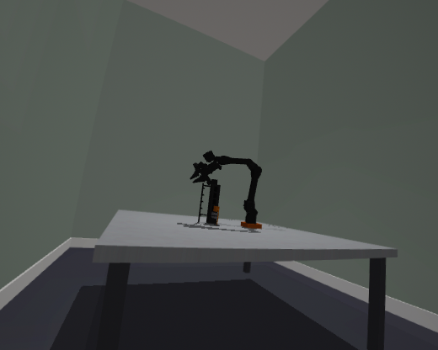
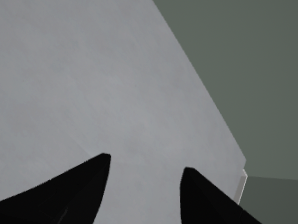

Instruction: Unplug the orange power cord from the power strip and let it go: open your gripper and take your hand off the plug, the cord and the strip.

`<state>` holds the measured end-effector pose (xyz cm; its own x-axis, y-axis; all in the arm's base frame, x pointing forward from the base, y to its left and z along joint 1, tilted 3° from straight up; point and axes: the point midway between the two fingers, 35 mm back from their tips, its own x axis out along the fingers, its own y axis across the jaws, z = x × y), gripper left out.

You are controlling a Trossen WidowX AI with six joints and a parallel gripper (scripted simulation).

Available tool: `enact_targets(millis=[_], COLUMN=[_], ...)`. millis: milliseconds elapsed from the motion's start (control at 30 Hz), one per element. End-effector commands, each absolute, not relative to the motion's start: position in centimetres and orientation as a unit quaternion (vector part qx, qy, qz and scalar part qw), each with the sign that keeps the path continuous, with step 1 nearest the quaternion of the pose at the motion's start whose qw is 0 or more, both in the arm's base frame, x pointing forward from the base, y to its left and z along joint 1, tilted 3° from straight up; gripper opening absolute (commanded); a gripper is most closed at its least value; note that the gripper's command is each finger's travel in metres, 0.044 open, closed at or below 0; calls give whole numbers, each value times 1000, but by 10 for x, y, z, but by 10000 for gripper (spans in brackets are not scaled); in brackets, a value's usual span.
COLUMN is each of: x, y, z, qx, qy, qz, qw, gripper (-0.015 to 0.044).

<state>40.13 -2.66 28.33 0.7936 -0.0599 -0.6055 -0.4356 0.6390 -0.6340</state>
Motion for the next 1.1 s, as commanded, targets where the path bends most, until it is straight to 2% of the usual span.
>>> enact_targets(millis=[0,300,567,1067], x=[397,351,258,257], y=[-2,45,70,62], z=[259,196,142,141], qx=[-420,-494,-517,-517], qy=[322,388,459,461], qz=[161,314,504,508], qw=[833,712,518,513], gripper=[160,160,160,160])
